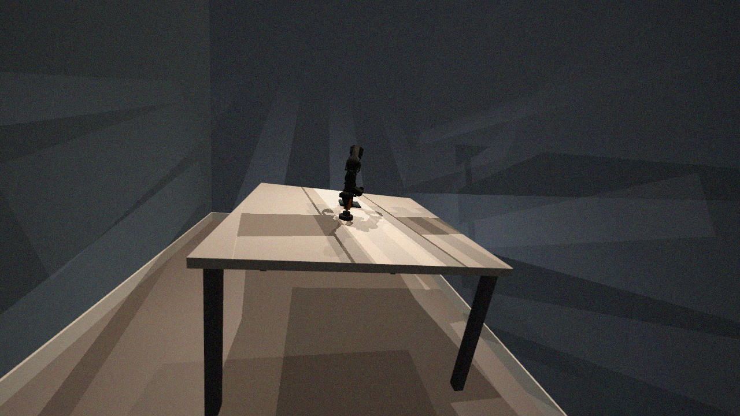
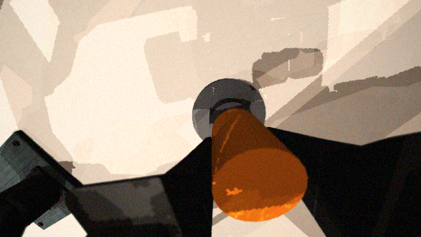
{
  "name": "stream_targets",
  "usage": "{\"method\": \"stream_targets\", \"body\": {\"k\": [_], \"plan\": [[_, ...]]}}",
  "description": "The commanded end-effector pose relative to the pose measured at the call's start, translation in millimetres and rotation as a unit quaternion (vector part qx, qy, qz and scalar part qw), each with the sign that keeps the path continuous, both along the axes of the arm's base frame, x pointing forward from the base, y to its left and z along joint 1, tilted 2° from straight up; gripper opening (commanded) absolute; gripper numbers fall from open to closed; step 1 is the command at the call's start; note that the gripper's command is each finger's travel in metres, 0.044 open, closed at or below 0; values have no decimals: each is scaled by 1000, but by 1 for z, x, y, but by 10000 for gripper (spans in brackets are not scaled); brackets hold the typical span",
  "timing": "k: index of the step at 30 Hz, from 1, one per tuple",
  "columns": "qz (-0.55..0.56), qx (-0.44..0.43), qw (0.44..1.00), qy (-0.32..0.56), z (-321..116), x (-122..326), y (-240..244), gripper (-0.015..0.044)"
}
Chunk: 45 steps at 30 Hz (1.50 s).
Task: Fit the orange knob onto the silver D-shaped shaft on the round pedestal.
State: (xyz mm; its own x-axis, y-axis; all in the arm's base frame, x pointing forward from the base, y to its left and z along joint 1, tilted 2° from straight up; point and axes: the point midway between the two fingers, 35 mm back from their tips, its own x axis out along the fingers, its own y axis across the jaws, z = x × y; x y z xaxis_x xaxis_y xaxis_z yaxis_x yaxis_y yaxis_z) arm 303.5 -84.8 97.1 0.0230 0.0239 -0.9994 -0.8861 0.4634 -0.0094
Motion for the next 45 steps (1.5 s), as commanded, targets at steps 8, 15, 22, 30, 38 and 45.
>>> {"method": "stream_targets", "body": {"k": [8, 15, 22, 30, 38, 45], "plan": [[-1, 1, 1000, 0, 0, 0, 0, 0], [-1, 1, 1000, 0, 6, -2, 2, 0], [-27, 1, 1000, 0, 6, -2, 2, 0], [-27, 1, 1000, 0, 4, 2, 0, 0], [-27, 1, 1000, 0, 4, 4, -1, 0], [-27, 1, 1000, 0, 1, 4, -1, 0]]}}
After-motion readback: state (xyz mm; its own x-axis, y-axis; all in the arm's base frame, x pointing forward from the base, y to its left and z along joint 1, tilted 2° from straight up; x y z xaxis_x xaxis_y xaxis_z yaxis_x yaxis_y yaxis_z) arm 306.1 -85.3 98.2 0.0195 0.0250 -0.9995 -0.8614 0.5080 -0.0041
